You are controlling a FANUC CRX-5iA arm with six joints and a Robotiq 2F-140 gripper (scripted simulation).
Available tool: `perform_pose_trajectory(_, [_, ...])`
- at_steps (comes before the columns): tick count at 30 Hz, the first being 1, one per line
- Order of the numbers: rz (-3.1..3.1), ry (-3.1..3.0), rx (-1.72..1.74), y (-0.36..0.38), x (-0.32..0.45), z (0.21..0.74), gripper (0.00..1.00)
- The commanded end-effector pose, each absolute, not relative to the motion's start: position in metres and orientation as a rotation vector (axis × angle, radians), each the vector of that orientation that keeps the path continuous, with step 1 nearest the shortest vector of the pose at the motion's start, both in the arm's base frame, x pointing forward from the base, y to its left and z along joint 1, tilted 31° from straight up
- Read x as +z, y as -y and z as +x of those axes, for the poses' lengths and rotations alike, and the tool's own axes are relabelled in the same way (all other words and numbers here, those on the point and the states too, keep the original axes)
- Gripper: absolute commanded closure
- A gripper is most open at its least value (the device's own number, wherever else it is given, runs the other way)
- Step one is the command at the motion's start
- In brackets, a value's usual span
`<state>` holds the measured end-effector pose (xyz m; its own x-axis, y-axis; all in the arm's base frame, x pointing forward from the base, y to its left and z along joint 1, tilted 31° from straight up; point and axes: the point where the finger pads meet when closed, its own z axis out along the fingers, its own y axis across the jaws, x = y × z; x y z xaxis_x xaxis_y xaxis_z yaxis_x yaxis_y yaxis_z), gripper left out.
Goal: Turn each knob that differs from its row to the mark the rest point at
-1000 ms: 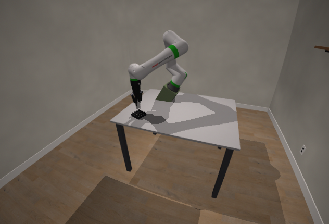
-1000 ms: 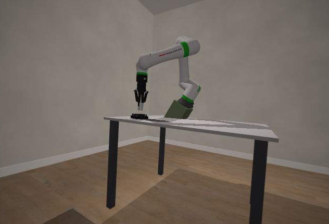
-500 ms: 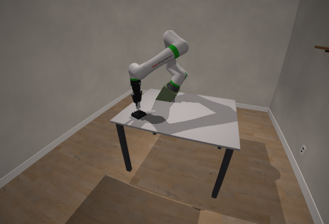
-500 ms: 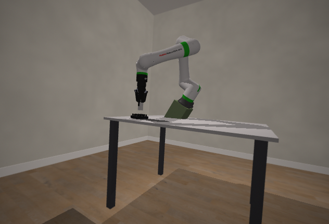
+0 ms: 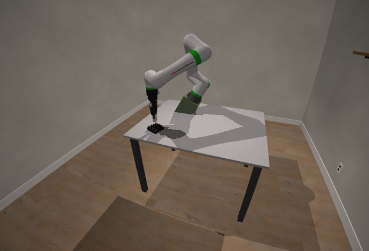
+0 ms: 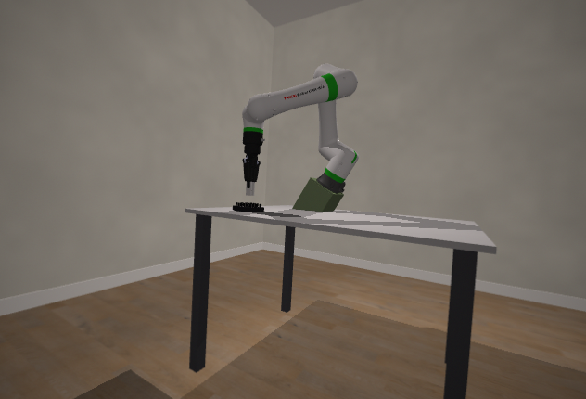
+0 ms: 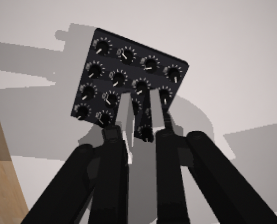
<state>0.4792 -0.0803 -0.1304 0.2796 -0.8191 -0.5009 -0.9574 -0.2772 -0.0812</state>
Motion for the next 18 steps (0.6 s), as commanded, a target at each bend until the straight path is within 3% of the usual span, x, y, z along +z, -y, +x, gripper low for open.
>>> perform_pose_trajectory(1, [-2.282,-1.419,0.471,0.0813,-0.1289,0.4795,0.88])
perform_pose_trajectory(18, [-2.497,-0.864,0.327,0.0836,-0.1246,0.4800,0.88])
